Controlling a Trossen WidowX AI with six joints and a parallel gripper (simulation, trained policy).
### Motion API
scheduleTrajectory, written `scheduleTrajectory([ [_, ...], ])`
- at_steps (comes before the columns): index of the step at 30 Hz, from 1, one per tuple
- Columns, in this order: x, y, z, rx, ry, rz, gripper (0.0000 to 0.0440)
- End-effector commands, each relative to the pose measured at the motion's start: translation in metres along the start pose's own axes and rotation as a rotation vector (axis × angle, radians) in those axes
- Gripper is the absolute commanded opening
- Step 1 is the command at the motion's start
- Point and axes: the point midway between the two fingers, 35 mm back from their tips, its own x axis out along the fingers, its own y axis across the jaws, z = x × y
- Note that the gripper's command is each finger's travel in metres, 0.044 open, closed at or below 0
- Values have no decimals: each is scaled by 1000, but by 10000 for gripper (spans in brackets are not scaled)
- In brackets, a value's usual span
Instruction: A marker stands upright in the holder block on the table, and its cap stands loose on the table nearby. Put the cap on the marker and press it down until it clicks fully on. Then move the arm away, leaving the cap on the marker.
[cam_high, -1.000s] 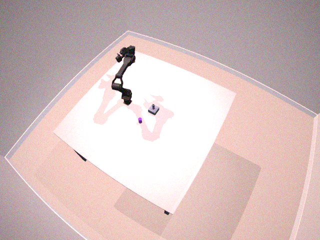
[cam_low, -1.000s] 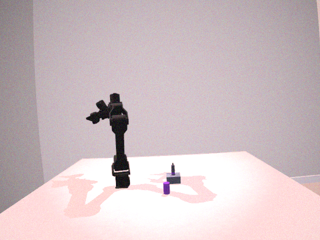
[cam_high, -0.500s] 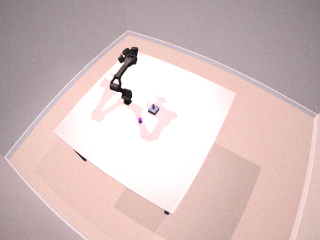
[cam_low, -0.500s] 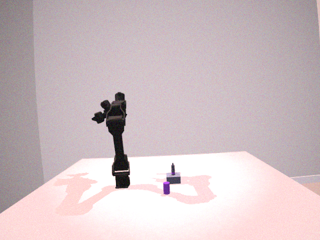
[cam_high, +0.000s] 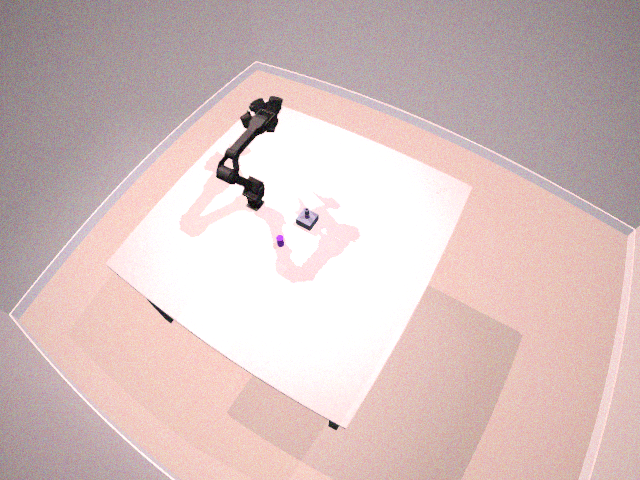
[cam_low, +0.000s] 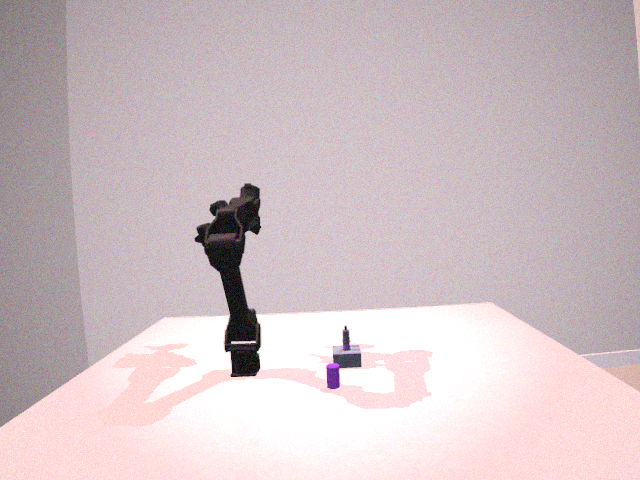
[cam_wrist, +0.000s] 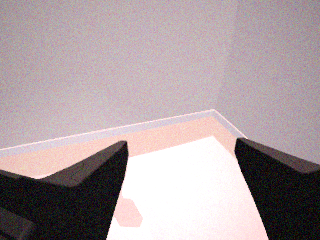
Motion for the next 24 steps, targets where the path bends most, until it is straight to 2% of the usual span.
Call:
scheduleTrajectory([
  [1,-9,-3,0,3,12,-28,330],
  [24,-51,-24,-28,96,113,-187,329],
])
